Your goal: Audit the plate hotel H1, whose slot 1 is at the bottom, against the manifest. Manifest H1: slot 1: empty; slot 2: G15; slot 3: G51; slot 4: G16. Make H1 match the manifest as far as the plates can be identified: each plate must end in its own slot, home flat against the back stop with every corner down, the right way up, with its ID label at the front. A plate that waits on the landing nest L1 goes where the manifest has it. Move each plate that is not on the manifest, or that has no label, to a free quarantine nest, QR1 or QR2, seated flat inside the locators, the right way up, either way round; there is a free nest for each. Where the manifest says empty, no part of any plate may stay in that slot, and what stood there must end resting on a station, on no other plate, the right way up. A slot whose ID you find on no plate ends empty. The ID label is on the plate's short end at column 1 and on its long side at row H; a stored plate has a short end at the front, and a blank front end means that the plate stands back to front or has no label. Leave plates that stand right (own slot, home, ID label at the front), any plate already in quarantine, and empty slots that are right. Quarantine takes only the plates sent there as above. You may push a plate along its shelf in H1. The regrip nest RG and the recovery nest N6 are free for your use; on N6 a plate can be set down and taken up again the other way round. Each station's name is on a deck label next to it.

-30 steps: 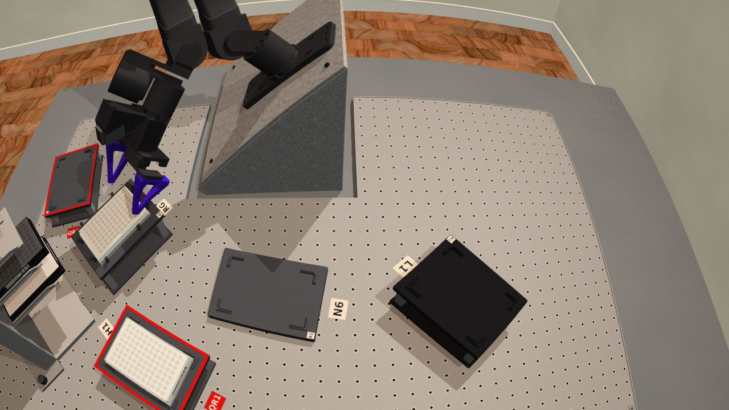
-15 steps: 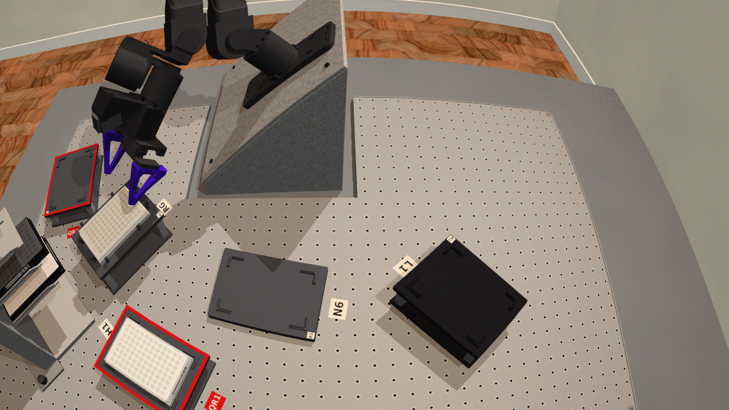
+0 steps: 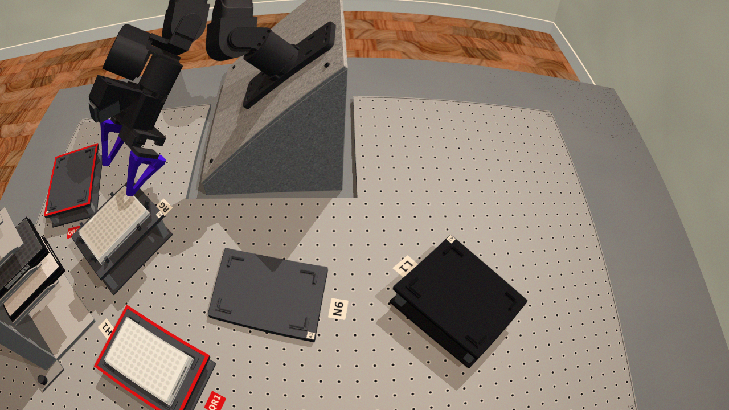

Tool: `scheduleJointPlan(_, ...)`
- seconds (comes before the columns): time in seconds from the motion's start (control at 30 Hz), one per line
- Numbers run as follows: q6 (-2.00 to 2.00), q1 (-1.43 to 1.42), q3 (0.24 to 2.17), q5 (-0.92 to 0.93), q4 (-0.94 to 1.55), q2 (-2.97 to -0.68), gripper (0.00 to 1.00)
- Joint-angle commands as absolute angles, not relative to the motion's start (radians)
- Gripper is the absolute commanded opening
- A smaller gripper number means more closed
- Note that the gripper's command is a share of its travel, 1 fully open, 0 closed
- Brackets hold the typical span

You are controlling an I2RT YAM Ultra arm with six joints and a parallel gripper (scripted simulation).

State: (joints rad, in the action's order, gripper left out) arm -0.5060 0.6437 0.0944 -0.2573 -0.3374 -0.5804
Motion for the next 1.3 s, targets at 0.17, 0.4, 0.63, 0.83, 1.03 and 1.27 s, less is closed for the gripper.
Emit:
scheduleJointPlan(0.17, -0.493, 0.600, 0.119, -0.308, -0.200, -0.510, 1.00)
scheduleJointPlan(0.4, -0.477, 0.524, 0.157, -0.383, -0.078, -0.433, 1.00)
scheduleJointPlan(0.63, -0.455, 0.429, 0.203, -0.476, 0.030, -0.380, 1.00)
scheduleJointPlan(0.83, -0.433, 0.341, 0.244, -0.562, 0.108, -0.355, 1.00)
scheduleJointPlan(1.03, -0.400, 0.226, 0.296, -0.674, 0.190, -0.343, 1.00)
scheduleJointPlan(1.27, -0.365, 0.123, 0.341, -0.774, 0.255, -0.347, 1.00)
